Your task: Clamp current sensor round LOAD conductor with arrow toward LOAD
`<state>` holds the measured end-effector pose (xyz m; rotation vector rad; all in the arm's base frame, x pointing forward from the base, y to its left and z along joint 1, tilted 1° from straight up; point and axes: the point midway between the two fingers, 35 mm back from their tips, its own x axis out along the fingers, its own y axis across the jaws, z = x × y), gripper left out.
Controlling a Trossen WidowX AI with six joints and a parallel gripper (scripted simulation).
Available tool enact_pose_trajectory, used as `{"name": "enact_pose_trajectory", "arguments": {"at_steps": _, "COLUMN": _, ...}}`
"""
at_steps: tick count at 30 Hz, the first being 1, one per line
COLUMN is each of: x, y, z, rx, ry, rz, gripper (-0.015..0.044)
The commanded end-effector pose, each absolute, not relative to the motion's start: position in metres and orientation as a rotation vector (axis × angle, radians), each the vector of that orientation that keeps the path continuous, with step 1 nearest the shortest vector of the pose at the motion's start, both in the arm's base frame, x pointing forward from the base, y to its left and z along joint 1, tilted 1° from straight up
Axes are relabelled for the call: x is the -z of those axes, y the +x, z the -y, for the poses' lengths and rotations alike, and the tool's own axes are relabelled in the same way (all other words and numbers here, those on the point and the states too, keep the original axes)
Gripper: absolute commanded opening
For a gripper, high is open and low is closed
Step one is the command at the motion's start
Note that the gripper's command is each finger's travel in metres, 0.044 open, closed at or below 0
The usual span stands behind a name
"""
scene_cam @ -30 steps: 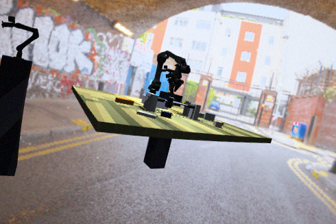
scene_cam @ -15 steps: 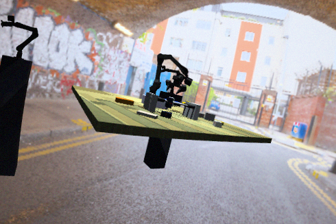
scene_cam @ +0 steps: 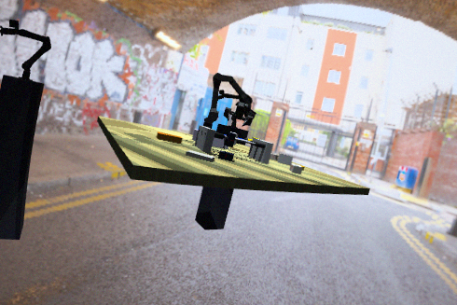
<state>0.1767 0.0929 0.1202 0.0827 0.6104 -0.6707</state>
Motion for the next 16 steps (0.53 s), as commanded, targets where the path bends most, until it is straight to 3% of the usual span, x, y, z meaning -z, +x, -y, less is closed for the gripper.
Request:
{"name": "enact_pose_trajectory", "arguments": {"at_steps": 1, "x": -0.120, "y": 0.177, "z": -0.093, "rx": 0.672, "ry": 0.083, "rz": -0.613, "gripper": 0.0440}}
{"name": "enact_pose_trajectory", "arguments": {"at_steps": 16, "x": -0.117, "y": 0.179, "z": -0.088, "rx": 0.743, "ry": 0.137, "rz": -0.663, "gripper": 0.0440}}
